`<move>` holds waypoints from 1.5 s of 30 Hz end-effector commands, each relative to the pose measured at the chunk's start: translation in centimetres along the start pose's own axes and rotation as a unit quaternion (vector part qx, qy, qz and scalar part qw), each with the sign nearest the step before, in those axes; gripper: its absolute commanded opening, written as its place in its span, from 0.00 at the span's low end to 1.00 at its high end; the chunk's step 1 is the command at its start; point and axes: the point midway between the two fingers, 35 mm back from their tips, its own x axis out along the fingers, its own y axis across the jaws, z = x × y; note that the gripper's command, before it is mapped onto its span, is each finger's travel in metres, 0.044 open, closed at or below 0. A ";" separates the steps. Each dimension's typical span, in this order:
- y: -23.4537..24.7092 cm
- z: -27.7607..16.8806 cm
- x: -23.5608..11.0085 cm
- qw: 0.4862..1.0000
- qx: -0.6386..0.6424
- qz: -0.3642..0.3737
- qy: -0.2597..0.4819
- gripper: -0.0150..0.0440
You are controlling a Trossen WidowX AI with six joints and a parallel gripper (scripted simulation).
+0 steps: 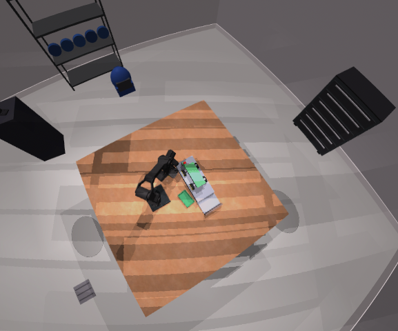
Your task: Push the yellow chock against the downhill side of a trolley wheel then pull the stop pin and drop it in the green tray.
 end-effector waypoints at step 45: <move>-0.3 0.2 -1.3 1.000 -0.001 -0.001 0.001 0.25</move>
